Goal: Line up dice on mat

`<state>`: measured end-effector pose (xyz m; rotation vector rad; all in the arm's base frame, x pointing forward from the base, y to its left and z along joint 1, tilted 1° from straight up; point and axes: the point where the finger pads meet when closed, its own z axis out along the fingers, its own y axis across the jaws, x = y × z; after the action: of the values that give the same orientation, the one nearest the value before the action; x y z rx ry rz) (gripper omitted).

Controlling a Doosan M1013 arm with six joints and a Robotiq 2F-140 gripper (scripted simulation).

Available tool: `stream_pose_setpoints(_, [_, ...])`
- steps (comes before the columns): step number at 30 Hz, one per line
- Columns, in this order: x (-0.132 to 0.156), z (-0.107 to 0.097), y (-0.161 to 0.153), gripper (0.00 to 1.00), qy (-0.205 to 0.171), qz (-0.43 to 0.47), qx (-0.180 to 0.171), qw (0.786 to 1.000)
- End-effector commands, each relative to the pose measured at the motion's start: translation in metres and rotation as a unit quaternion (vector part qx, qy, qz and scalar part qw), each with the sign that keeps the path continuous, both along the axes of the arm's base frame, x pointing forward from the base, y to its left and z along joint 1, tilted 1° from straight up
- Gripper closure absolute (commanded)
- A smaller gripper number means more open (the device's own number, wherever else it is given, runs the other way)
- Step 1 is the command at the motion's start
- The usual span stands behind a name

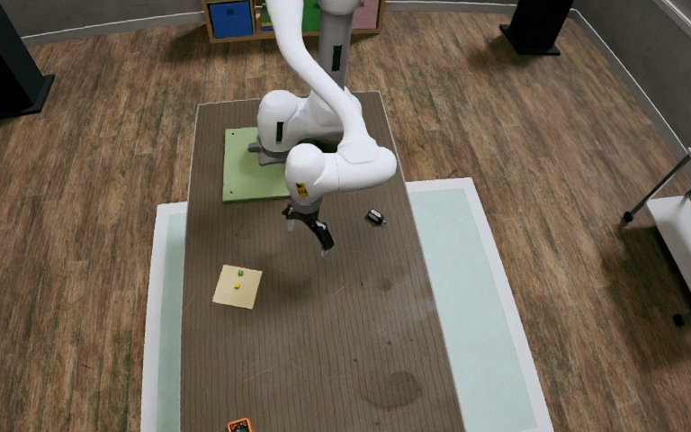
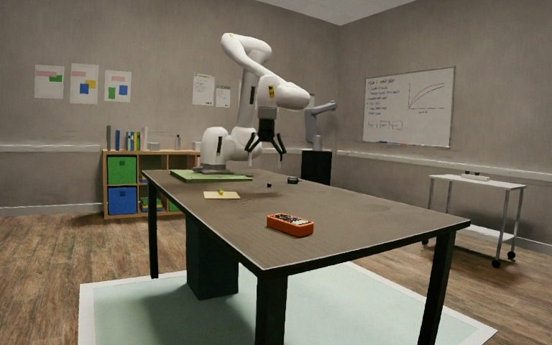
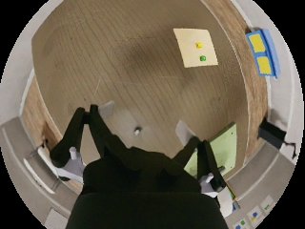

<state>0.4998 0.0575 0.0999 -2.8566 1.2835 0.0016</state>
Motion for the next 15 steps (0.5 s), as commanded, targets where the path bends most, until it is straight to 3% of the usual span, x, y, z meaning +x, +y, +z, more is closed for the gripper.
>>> stream_pose_setpoints(1, [-0.008, 0.000, 0.012, 0.00, -0.002, 0.079, 0.005, 0.997])
stream_pose_setpoints(10, [-0.024, -0.002, 0.033, 0.00, -0.004, 0.216, 0.004, 0.976])
stream_pose_setpoints(15, [-0.037, -0.004, 0.048, 0.00, -0.005, 0.318, 0.004, 0.948])
